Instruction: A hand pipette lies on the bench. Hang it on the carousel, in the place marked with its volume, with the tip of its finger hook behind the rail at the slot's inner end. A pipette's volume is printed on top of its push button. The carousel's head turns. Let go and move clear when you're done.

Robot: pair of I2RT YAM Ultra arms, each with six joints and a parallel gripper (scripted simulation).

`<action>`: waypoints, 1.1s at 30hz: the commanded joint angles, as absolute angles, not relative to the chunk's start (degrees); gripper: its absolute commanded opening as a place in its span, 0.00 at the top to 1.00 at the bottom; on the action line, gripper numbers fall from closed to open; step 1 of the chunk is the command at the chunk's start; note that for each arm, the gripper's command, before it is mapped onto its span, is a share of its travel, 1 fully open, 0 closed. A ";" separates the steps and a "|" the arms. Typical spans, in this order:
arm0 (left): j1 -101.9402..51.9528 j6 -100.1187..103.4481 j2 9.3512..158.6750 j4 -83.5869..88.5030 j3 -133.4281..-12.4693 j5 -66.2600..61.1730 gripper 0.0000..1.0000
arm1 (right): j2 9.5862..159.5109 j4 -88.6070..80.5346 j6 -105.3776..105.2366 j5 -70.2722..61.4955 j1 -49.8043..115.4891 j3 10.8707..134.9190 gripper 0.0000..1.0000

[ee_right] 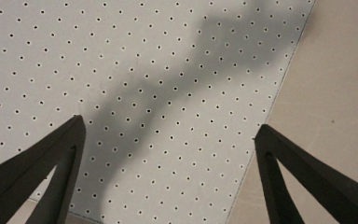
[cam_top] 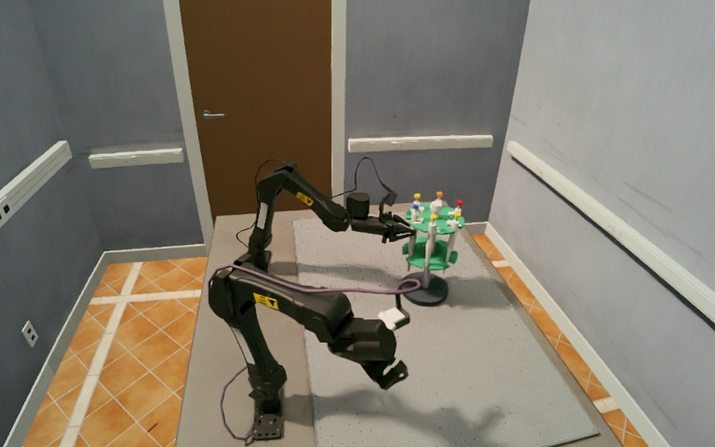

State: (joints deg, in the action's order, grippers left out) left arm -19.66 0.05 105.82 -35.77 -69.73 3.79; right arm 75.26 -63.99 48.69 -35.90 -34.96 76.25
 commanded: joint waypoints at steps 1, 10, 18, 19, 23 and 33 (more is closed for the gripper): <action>-19.44 -0.12 104.50 -35.72 -71.39 3.37 0.88 | 75.48 -63.17 49.08 -37.11 -35.66 76.87 0.00; -19.48 -0.12 104.08 -35.10 -71.49 3.40 0.88 | 75.48 -63.17 49.08 -37.11 -35.66 76.87 0.00; -19.84 -0.11 103.20 -33.54 -72.20 3.71 0.88 | 75.48 -63.17 49.08 -37.11 -35.66 76.87 0.00; -19.89 -0.11 103.09 -33.34 -72.29 3.75 0.88 | 75.48 -63.17 49.08 -37.11 -35.66 76.87 0.00; -19.98 -0.10 102.86 -32.88 -72.50 3.83 0.88 | 75.48 -63.17 49.08 -37.11 -35.66 76.87 0.00; -19.98 -0.10 102.84 -33.23 -72.54 3.84 0.88 | 75.48 -63.17 49.08 -37.11 -35.66 76.87 0.00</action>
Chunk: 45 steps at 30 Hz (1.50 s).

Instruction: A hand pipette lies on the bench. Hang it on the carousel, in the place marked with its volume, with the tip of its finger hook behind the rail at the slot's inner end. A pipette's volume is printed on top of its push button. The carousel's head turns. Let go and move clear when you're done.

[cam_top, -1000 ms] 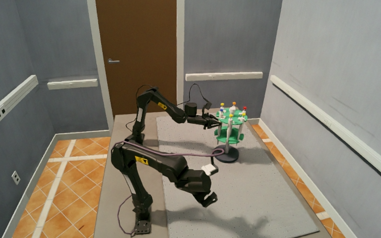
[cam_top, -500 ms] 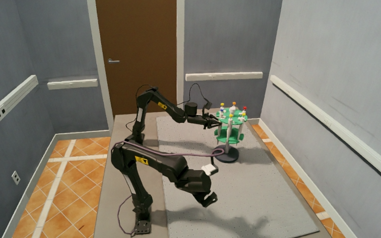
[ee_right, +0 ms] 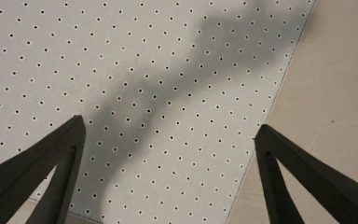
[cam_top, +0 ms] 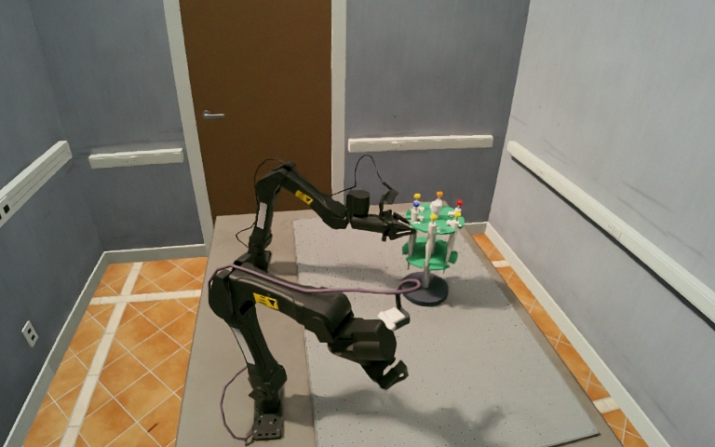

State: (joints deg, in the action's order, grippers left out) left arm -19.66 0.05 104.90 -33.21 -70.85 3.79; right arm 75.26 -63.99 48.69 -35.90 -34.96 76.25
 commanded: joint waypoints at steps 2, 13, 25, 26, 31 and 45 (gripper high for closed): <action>-19.98 -0.10 102.84 -33.23 -72.54 3.84 0.88 | 75.48 -63.17 49.08 -37.11 -35.66 76.87 0.00; -19.98 -0.10 102.84 -33.23 -72.54 3.84 0.88 | 75.48 -63.17 49.08 -37.11 -35.66 76.87 0.00; -19.98 -0.10 102.84 -33.23 -72.54 3.84 0.88 | 75.48 -63.17 49.08 -37.11 -35.66 76.87 0.00; -19.98 -0.10 102.84 -33.23 -72.54 3.84 0.88 | 75.48 -63.17 49.08 -37.11 -35.66 76.87 0.00; -19.98 -0.10 102.84 -33.23 -72.54 3.84 0.88 | 75.48 -63.17 49.08 -37.11 -35.66 76.87 0.00; -20.37 -0.09 102.36 -32.07 -72.81 4.20 0.88 | 75.48 -63.17 49.08 -37.11 -35.66 76.87 0.00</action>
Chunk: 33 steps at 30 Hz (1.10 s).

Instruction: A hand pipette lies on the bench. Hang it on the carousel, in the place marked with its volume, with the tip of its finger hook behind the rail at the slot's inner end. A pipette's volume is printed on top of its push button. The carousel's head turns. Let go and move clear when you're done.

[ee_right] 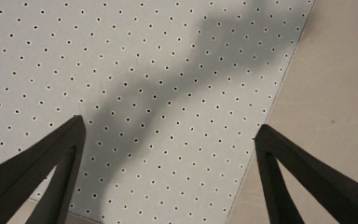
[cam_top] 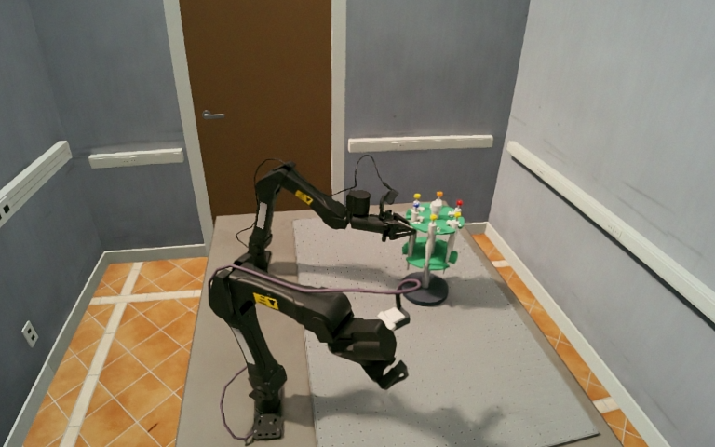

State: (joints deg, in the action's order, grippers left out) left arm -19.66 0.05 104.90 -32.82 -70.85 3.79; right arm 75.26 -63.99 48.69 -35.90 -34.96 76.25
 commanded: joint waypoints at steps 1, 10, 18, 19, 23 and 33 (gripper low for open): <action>-20.40 -0.08 102.23 -31.89 -72.87 4.27 0.88 | 75.48 -63.17 49.08 -37.11 -35.66 76.87 0.00; -20.18 -0.09 102.13 -32.46 -72.83 4.03 0.88 | 75.48 -63.17 49.08 -37.11 -35.66 76.87 0.00; -20.19 -0.09 102.13 -32.45 -72.84 4.03 0.88 | 75.48 -63.17 49.08 -37.11 -35.66 76.87 0.00; -20.19 -0.09 102.13 -32.45 -72.84 4.03 0.88 | 75.48 -63.17 49.08 -37.11 -35.66 76.87 0.00; -20.19 -0.09 102.13 -32.45 -72.84 4.03 0.88 | 75.48 -63.17 49.08 -37.11 -35.66 76.87 0.00; -20.19 -0.09 102.13 -32.45 -72.84 4.03 0.88 | 75.48 -63.17 49.08 -37.11 -35.66 76.87 0.00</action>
